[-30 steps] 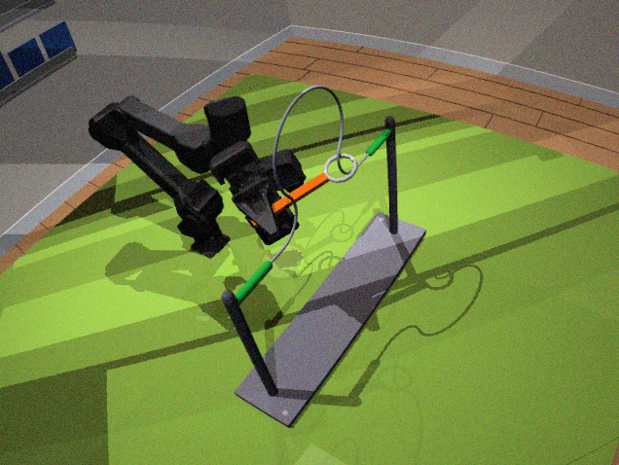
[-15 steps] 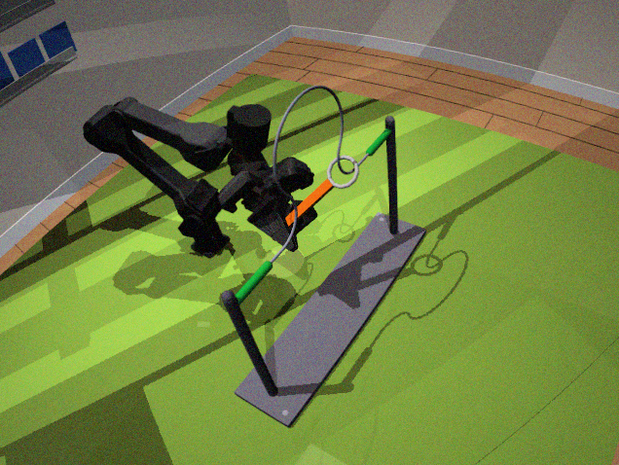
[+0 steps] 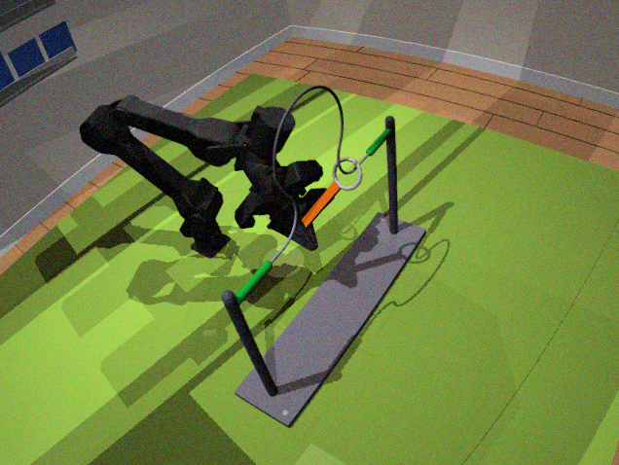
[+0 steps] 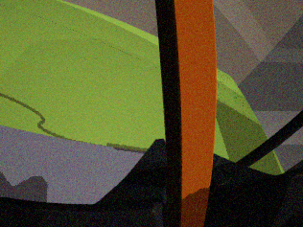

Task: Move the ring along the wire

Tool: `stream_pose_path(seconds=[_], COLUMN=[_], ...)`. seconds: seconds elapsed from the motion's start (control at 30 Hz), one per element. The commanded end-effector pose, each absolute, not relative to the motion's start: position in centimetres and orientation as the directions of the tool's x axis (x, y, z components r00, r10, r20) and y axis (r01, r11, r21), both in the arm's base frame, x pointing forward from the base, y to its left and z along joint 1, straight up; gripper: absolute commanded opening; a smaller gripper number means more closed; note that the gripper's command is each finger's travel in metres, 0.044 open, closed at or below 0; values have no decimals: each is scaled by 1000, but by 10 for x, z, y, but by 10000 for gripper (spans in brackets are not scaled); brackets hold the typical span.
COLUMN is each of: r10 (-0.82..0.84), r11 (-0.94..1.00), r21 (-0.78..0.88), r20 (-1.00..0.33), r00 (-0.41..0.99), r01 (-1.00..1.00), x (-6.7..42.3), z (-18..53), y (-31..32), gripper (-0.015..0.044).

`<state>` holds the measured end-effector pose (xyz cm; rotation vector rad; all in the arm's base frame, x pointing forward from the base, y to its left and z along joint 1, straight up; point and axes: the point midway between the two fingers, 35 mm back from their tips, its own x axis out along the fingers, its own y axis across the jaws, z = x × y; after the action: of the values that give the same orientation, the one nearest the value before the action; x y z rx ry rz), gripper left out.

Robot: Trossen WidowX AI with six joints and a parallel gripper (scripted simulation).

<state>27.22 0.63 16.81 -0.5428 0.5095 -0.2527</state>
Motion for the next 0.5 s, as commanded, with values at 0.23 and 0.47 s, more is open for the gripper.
stream_pose_path(seconds=[0.23, 0.47], r10=[-251, -189], r11=[937, 972], r21=[-339, -220], r20=[-470, -498], r00=[846, 846], r01=[90, 87], x=[273, 273], z=[155, 151], y=[40, 60], gripper=[-150, -150])
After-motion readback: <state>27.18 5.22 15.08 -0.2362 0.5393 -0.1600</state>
